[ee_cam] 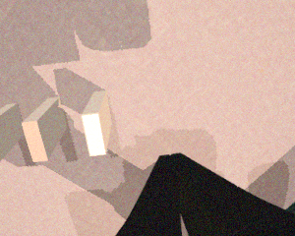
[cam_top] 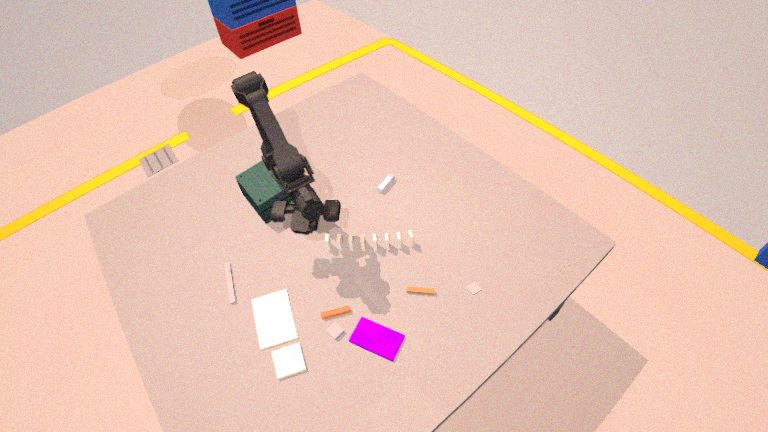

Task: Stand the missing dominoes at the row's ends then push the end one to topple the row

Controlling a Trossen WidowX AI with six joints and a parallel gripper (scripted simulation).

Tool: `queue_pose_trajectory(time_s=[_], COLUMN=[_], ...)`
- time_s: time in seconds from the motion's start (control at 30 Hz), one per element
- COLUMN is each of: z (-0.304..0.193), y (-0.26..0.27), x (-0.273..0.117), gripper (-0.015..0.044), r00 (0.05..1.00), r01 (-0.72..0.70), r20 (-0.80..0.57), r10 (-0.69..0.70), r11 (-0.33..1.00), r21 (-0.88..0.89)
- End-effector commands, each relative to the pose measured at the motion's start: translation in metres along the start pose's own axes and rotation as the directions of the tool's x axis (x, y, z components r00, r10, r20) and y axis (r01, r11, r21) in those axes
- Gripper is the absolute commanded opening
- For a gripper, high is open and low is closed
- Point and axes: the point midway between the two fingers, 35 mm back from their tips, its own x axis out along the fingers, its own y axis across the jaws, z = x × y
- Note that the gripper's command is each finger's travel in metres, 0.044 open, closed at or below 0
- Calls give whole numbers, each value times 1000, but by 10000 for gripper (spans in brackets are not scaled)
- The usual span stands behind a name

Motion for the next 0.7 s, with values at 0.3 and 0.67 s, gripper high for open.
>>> queue_pose_trajectory(time_s=[0.3,0.67], z=[-4,-2], y=[-5,11], x=[77,77], gripper=[0,0], r00=[1000,1000], r01=[11,10], r20=[-10,-10], r10=[-11,-10], r11=[1000,1000], r21=[2,2])
